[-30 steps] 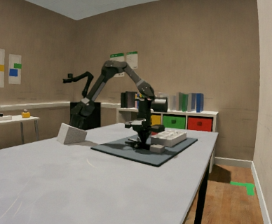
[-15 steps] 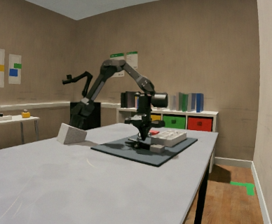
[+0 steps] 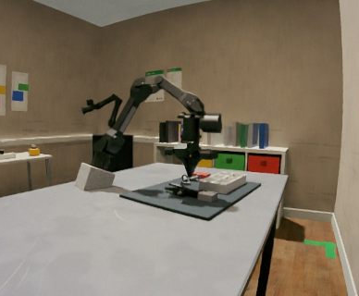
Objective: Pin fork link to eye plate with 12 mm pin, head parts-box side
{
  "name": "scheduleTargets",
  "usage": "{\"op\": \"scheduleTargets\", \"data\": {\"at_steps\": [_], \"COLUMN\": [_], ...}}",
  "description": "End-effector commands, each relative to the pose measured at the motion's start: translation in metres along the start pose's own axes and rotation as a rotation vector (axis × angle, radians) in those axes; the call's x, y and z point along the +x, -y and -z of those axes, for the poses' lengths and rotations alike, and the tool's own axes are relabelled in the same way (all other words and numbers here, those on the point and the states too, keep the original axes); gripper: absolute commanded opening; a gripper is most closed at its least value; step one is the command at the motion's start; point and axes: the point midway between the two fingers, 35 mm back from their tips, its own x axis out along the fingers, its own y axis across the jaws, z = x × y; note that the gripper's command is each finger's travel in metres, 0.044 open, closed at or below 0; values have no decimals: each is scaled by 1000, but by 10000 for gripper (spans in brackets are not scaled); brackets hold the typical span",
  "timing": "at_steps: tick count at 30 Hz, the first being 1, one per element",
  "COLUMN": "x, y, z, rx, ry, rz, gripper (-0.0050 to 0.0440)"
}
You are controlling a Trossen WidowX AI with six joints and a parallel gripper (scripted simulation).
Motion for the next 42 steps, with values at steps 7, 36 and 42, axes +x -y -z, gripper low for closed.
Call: {"op": "scheduleTargets", "data": {"at_steps": [7,36,42], "x": [-32,-38,-38], "y": [-6,-6,-6], "z": [6,6,6], "rx": [-18,-15,-15], "ry": [-11,-10,-10], "rz": [-51,-48,-48], "gripper": [-50,-50,-50]}}
